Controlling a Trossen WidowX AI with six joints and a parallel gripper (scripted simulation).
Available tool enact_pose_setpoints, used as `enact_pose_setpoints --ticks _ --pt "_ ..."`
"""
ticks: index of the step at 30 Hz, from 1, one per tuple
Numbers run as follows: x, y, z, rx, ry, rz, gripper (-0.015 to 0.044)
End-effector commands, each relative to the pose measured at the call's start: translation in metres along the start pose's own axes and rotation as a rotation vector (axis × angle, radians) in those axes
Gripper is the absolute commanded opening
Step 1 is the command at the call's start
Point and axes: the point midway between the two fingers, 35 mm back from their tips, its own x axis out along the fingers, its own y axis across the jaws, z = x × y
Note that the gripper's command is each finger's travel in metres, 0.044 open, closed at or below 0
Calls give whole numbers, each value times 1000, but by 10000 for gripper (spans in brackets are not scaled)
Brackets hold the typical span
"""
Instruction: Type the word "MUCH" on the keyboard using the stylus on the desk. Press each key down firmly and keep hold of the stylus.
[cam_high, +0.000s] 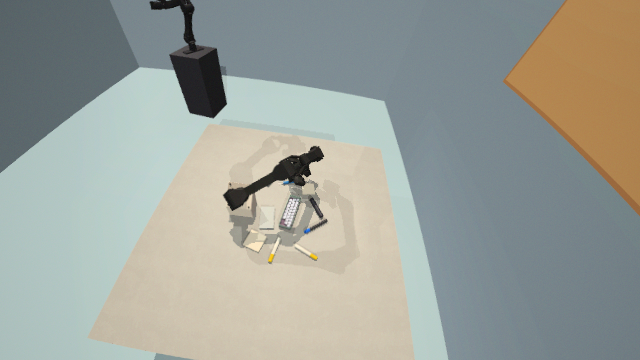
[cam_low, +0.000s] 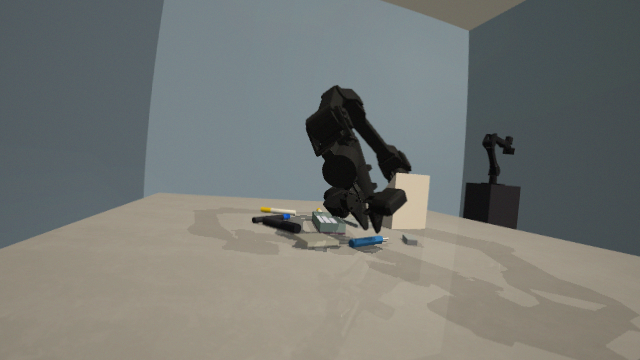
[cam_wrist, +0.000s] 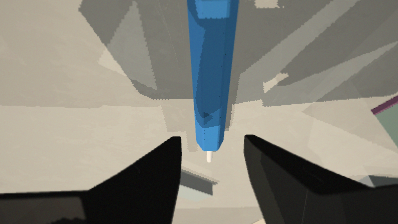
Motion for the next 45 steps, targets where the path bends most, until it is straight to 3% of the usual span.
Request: enact_pose_setpoints --ticks 1,45 --pt "4 0 1 -5 1 -8 150" --pt "18 0 9 -5 1 -9 150"
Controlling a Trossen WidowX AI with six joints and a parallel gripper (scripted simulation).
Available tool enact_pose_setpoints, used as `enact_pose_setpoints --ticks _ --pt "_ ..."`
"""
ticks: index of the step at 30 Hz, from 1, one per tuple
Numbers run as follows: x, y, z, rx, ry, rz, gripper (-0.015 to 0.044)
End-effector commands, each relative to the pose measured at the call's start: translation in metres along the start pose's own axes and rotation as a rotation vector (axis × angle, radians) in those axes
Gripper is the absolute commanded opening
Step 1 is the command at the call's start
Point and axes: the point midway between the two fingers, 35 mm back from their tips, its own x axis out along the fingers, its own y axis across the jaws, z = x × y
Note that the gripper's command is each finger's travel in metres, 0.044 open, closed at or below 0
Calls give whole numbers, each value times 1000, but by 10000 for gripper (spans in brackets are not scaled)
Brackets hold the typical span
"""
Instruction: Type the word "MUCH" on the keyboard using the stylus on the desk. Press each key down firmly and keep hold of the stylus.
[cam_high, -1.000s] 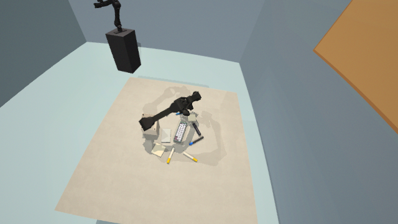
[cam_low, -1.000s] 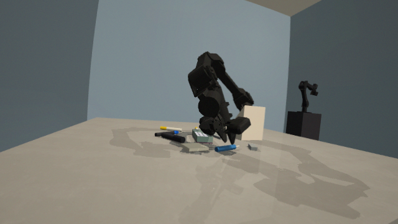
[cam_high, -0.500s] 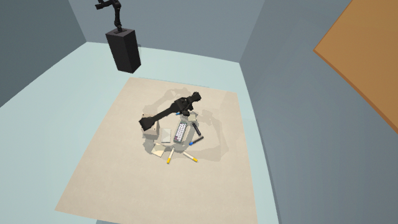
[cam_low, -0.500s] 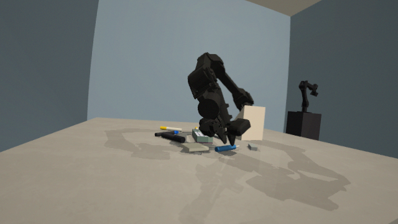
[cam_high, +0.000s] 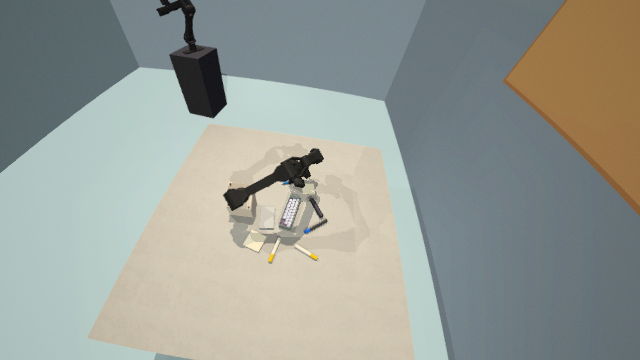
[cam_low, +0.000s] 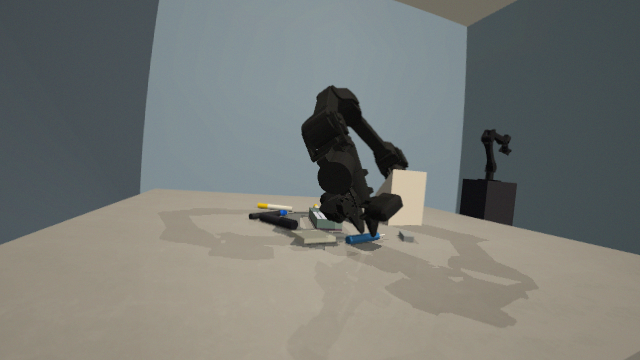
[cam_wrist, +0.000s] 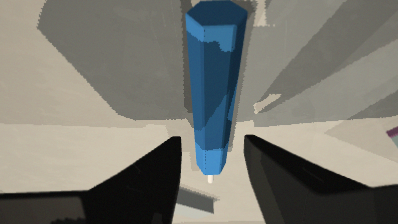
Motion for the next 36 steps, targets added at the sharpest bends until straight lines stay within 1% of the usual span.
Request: enact_pose_setpoints --ticks 1,27,32,36 --pt "5 0 2 -5 1 -8 150" --pt "7 0 3 -5 1 -8 150" --pt "5 0 2 0 2 -1 19" --pt "5 0 2 0 2 -1 0"
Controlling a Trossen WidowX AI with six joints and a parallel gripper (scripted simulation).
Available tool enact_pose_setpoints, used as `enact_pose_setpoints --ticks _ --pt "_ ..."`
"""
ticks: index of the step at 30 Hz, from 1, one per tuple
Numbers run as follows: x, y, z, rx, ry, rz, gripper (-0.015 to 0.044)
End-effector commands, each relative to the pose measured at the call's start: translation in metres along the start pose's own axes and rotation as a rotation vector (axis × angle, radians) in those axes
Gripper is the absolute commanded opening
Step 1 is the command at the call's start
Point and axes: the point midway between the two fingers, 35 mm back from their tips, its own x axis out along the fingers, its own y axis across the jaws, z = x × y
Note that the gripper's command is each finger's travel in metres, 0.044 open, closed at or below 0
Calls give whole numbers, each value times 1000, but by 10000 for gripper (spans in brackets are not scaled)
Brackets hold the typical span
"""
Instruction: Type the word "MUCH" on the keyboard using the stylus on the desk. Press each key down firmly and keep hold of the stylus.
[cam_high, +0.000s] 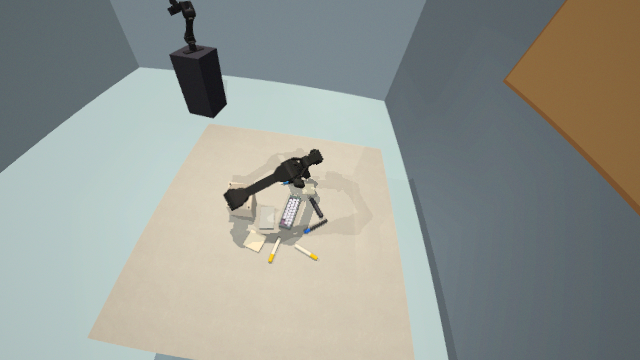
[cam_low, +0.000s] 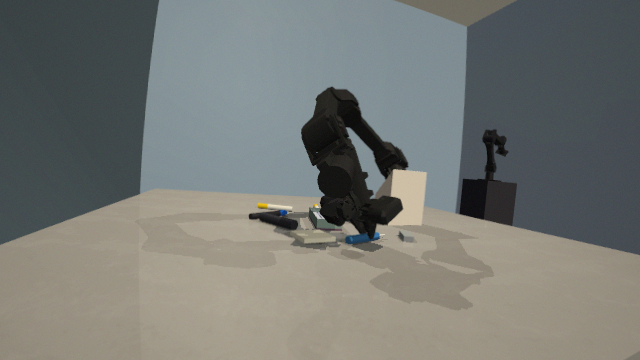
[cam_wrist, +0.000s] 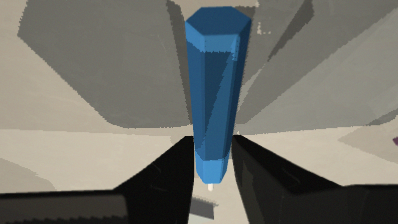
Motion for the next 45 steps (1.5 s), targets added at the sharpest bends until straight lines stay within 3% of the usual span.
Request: enact_pose_setpoints --ticks 1,7,14,21,45 --pt "0 0 0 0 -1 1 0" --pt "-4 0 -2 0 -1 1 0" --pt "-43 1 -24 -2 0 2 0" --pt "-44 1 -25 -2 0 2 0" --pt "-25 -65 -61 534 -323 -397 0"
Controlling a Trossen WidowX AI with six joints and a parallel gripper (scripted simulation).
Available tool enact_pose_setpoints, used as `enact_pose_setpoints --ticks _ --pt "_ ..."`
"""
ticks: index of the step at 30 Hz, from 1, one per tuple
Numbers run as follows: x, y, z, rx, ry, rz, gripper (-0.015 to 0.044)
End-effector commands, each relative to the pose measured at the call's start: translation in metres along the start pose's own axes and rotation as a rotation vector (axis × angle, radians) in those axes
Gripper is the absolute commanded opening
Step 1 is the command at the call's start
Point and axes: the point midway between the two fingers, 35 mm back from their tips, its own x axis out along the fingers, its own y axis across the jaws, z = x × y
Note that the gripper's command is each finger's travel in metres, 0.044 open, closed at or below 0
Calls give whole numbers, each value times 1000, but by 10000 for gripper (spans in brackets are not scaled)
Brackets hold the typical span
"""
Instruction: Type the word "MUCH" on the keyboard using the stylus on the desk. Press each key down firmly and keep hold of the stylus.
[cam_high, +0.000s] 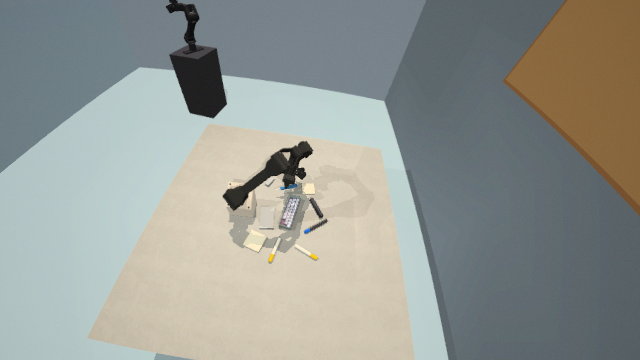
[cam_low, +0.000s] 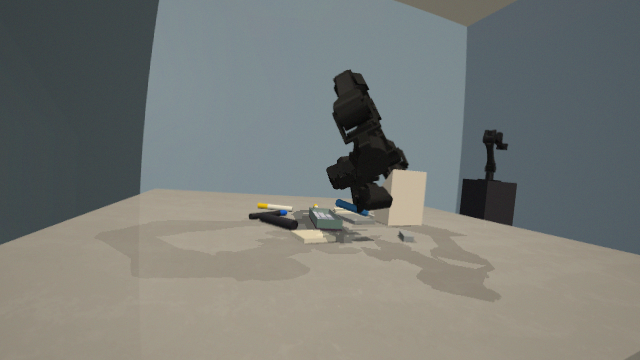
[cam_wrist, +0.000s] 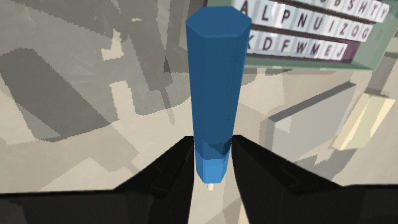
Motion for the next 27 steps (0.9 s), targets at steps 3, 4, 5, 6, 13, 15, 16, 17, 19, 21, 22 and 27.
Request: enact_pose_setpoints --ticks 3,4,5,6,13,15,16,17,19,21,22,27 --pt "5 -22 -1 160 -131 -66 0" --pt "6 -25 -1 182 -151 -74 0" --pt "7 -28 -1 204 -172 -82 0" --pt "8 -32 -2 227 -193 -89 0" --pt "12 -53 -3 382 -347 -118 0" --pt "13 -60 -3 425 -394 -120 0" --pt "13 -63 -3 446 -417 -120 0" --pt "13 -66 -4 468 -441 -119 0" --pt "14 -72 -4 509 -488 -114 0" --pt "14 -78 -4 549 -536 -107 0" --pt "14 -81 -4 569 -560 -102 0" --pt "14 -95 -5 663 -678 -65 0"
